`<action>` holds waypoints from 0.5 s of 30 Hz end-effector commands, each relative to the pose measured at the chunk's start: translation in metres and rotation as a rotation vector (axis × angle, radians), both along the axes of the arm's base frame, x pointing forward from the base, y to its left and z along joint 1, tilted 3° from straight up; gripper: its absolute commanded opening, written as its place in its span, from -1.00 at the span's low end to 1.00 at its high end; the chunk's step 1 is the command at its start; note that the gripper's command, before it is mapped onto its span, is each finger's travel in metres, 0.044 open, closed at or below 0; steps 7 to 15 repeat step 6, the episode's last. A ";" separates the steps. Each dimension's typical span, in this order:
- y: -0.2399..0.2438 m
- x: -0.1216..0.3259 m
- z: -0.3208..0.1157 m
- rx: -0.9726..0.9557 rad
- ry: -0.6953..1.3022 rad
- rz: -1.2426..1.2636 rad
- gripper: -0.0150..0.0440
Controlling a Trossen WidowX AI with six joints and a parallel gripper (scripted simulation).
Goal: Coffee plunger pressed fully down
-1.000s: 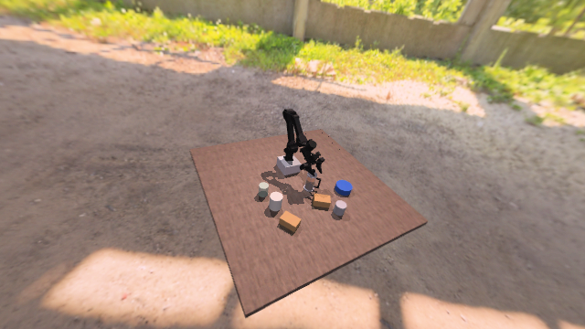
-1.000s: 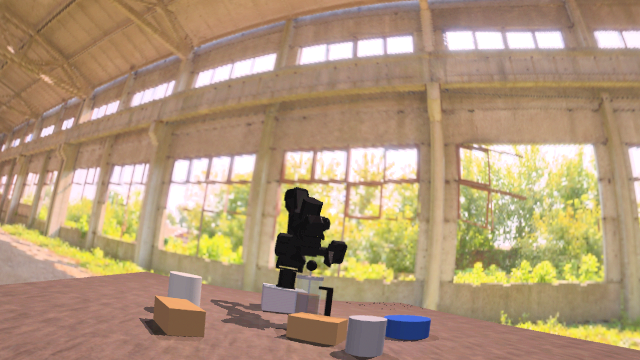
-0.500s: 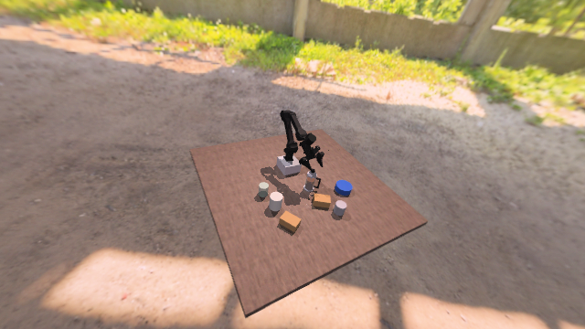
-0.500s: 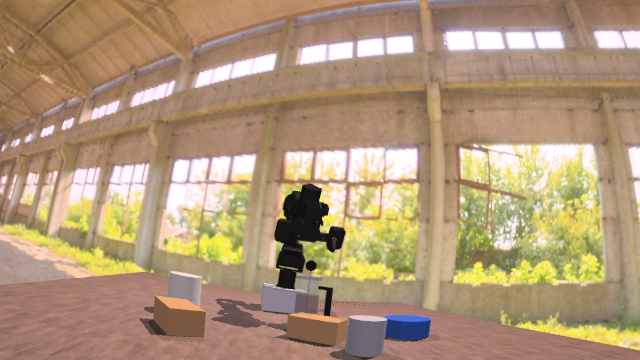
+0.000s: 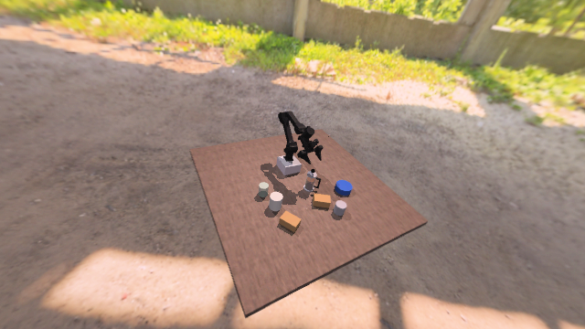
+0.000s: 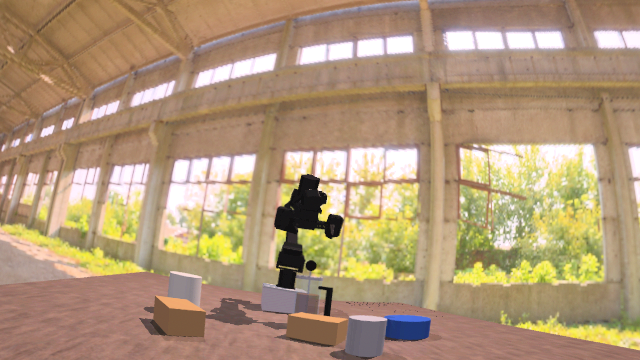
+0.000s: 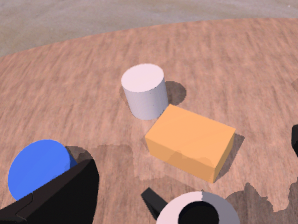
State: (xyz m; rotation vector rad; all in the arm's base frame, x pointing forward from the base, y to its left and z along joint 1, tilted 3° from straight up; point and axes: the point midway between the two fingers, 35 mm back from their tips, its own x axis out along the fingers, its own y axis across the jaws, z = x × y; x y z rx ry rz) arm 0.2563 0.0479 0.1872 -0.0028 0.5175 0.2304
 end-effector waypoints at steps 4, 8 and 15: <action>0.000 -0.001 0.000 -0.002 0.000 0.006 1.00; 0.000 -0.001 0.000 -0.002 0.000 0.006 1.00; 0.000 -0.001 0.000 -0.002 0.000 0.006 1.00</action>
